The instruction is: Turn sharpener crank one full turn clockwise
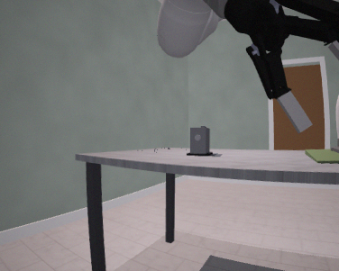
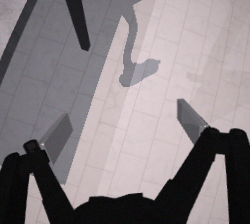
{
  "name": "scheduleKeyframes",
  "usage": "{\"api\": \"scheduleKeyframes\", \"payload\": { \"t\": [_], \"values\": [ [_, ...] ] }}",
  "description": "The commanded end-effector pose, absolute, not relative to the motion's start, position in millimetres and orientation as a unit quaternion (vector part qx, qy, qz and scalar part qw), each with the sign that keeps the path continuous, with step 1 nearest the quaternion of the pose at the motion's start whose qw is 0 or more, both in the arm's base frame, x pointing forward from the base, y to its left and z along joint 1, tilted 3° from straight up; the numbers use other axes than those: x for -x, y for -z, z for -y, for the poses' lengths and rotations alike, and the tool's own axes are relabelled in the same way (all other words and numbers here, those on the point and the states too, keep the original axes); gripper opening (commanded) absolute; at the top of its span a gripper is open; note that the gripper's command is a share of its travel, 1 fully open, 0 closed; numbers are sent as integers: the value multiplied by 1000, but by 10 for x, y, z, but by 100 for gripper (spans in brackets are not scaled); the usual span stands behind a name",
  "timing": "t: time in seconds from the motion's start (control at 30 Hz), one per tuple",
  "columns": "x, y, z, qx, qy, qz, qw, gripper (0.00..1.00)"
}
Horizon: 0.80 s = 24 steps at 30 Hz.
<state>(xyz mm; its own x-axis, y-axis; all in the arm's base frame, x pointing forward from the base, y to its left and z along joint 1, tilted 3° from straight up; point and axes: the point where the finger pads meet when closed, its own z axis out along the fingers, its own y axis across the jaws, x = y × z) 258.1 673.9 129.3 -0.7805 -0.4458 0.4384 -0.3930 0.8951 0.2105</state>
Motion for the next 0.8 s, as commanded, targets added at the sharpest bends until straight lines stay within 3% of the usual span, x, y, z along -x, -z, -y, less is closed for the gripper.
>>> {"api": "scheduleKeyframes", "payload": {
  "t": [0.0,0.03,0.77],
  "values": [
    [-2739,-1308,-6682,-208,54,946,241,100],
    [-3052,-1335,-6536,-177,54,955,232,100],
    [-5070,-1550,-5071,60,52,983,168,100]
  ]
}}
